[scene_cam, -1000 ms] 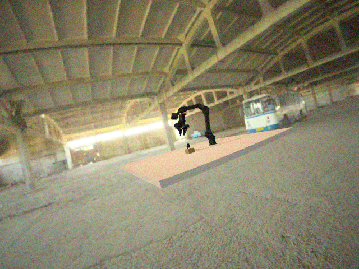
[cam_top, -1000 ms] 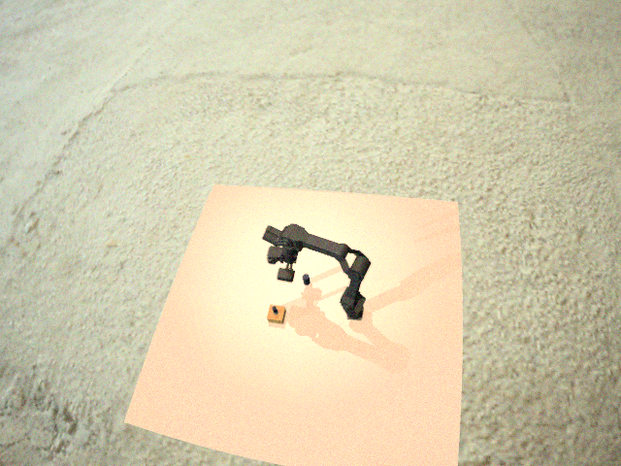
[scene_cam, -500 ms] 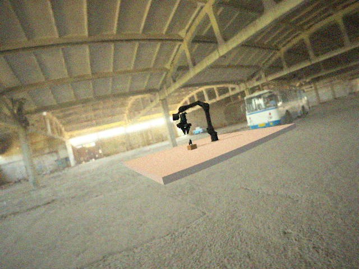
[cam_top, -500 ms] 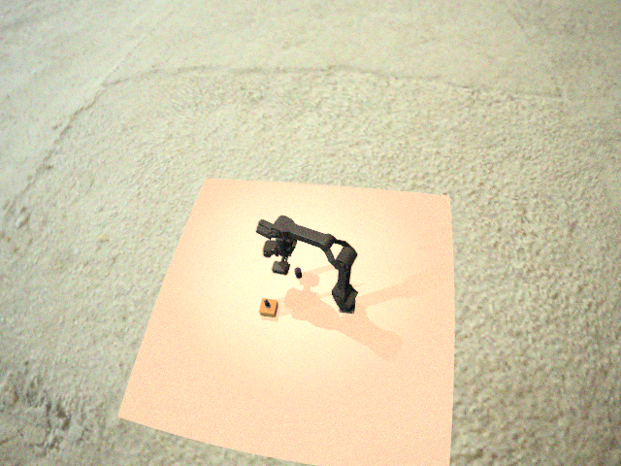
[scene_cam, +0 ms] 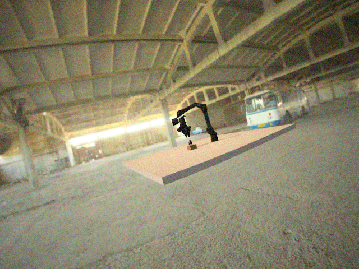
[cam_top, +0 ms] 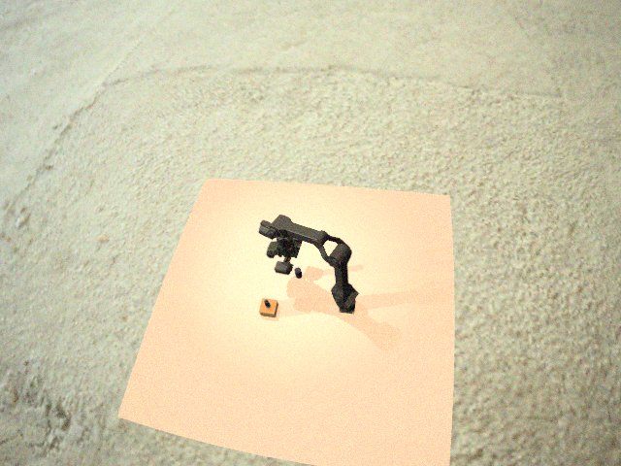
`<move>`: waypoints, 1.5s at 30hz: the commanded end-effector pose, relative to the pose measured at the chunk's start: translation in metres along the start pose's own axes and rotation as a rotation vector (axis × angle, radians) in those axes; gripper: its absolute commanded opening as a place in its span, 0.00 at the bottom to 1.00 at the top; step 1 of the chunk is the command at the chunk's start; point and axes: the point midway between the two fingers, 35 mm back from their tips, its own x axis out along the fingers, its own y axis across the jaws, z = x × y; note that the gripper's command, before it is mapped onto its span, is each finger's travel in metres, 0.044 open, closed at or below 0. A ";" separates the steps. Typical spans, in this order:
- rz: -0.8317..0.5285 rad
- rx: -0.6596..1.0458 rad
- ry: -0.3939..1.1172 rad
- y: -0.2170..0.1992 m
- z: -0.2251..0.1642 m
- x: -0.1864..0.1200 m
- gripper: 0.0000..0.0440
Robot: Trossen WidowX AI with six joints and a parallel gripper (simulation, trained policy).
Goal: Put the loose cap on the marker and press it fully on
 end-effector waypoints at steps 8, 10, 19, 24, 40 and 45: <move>0.048 0.011 0.070 -0.005 -0.004 0.024 0.71; 0.055 0.011 0.079 -0.006 -0.004 0.029 0.70; 0.087 -0.004 0.114 -0.008 -0.006 0.054 0.66; 0.098 -0.022 0.128 -0.008 -0.007 0.069 0.63; 0.064 -0.080 0.125 -0.011 -0.009 0.085 0.34; 0.034 -0.090 0.084 -0.013 -0.003 0.073 0.15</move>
